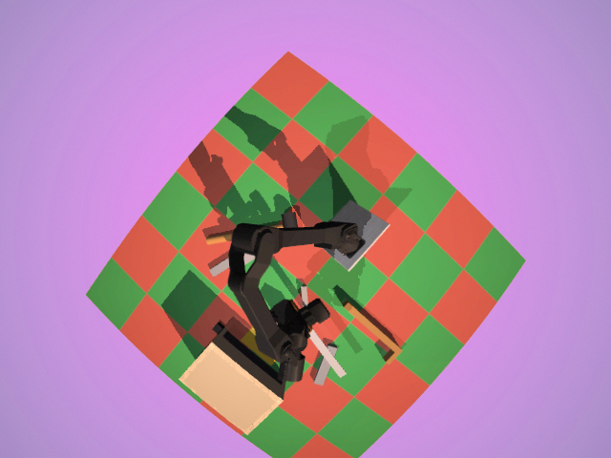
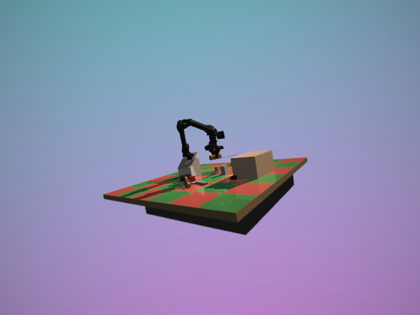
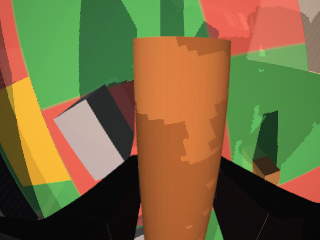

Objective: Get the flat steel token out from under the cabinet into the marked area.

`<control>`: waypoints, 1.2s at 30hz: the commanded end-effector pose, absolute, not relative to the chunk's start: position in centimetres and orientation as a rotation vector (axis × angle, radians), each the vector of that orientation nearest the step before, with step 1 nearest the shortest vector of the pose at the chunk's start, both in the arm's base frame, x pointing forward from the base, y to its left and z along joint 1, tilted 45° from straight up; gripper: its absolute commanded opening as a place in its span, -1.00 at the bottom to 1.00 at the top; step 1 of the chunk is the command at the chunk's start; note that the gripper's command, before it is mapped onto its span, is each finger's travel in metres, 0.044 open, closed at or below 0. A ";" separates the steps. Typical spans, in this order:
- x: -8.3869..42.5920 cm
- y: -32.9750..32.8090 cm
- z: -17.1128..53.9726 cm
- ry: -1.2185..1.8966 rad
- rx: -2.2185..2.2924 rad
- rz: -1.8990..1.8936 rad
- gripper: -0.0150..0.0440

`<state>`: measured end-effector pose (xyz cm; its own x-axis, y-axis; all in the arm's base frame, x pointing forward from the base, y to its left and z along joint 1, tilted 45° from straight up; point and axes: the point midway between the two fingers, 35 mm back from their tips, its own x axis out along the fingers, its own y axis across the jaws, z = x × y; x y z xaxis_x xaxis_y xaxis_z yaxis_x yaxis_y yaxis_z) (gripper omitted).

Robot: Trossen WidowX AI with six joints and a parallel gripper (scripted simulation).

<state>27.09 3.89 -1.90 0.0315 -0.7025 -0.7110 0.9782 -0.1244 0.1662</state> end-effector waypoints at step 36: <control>26.8 2.7 -0.5 0.339 0.920 -1.568 -0.49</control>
